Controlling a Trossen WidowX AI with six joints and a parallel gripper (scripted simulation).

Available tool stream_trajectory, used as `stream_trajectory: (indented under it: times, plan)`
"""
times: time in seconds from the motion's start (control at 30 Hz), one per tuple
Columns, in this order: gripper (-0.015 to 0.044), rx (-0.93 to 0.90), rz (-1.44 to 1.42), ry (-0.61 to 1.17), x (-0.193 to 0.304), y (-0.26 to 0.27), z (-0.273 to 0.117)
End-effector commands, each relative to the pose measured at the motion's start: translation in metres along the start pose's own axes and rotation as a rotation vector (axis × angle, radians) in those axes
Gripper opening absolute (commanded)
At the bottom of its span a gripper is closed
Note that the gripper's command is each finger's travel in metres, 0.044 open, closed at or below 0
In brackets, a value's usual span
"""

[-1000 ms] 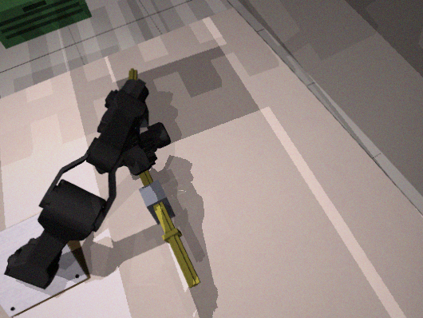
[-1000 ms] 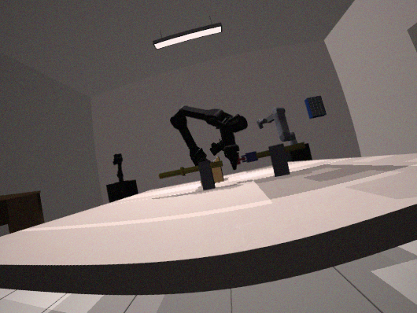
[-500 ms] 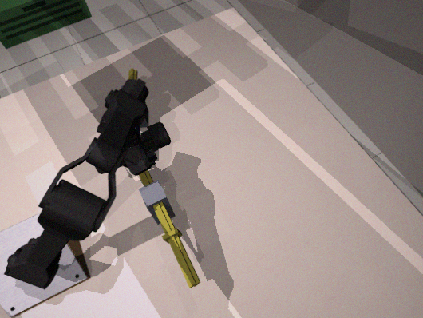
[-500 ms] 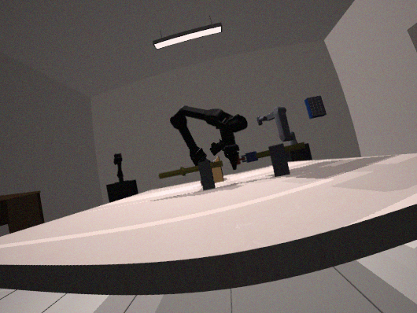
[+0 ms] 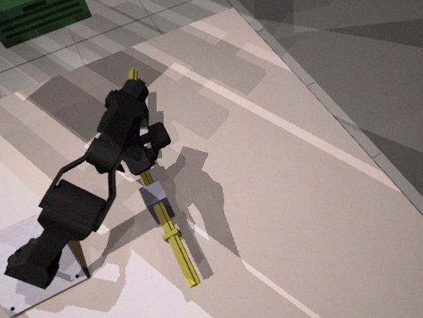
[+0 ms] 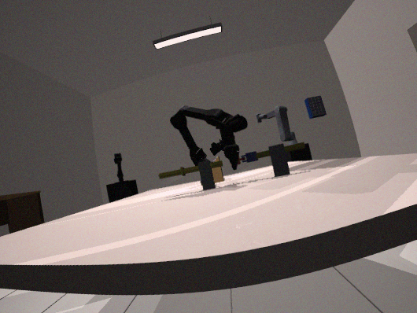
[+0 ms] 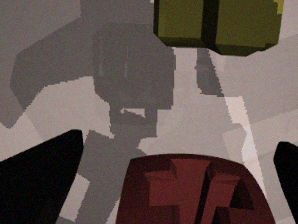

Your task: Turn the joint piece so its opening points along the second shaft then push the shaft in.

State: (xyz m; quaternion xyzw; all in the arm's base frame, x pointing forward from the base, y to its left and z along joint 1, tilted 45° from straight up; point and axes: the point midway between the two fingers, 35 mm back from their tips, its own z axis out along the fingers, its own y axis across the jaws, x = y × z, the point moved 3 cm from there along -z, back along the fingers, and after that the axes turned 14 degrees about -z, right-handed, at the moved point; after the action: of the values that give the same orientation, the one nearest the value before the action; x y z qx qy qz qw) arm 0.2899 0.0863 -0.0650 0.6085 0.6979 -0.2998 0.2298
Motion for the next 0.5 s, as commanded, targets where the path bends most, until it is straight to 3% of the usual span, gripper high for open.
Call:
stream_trajectory:
  times: [0.0,0.47]
  plan:
    - [0.044,0.0,0.002,-0.001,0.0,0.0,0.0]
    - [0.044,0.019,-0.01,-0.071,0.004,0.0,-0.029]
